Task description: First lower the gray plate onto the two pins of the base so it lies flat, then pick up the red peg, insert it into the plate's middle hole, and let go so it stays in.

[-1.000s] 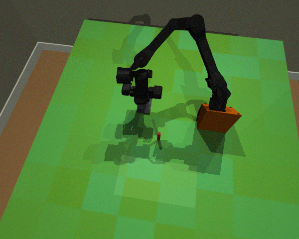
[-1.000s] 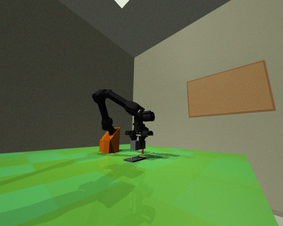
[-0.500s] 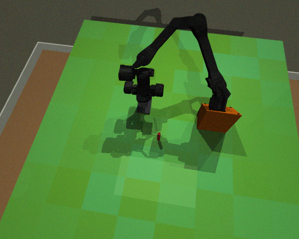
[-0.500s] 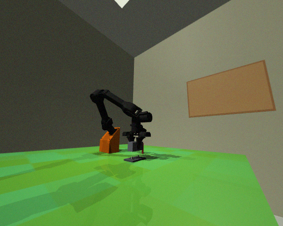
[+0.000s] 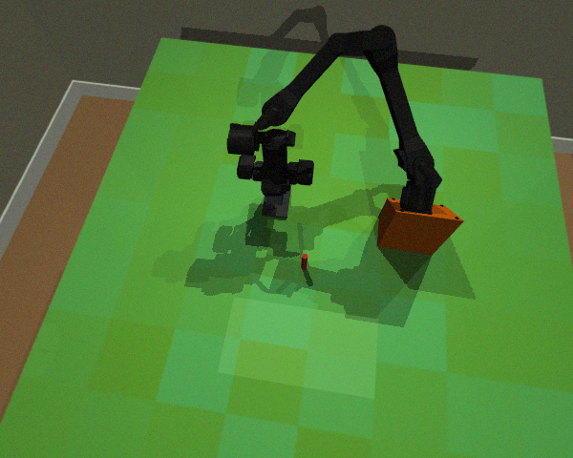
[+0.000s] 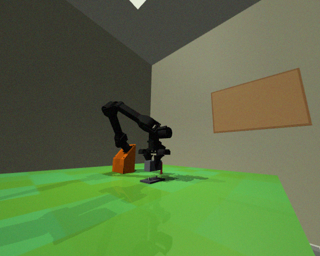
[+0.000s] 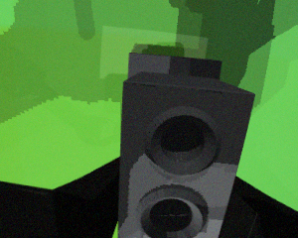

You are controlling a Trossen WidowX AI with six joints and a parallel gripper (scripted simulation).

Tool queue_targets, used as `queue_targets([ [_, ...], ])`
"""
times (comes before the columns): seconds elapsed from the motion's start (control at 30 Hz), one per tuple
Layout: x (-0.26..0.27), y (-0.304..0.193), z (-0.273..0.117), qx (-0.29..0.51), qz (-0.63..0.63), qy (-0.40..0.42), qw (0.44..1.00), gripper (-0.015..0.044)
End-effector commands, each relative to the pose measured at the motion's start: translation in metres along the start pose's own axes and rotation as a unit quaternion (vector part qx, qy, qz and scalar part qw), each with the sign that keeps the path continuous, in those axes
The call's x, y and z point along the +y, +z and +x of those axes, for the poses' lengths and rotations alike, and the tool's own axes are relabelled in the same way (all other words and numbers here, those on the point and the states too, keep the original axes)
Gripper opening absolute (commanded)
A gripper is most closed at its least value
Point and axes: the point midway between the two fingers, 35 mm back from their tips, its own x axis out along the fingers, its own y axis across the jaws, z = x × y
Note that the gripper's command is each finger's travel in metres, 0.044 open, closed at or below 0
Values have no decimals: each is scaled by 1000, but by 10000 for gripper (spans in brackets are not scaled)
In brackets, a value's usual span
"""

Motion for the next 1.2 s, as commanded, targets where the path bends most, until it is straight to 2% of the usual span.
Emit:
queue_targets([
  [0.0, -1, -1, 0, 2, 0, -2, 1000, 0],
  [1.17, -1, -3, 39, 3, 0, -1, 1000, 0],
])
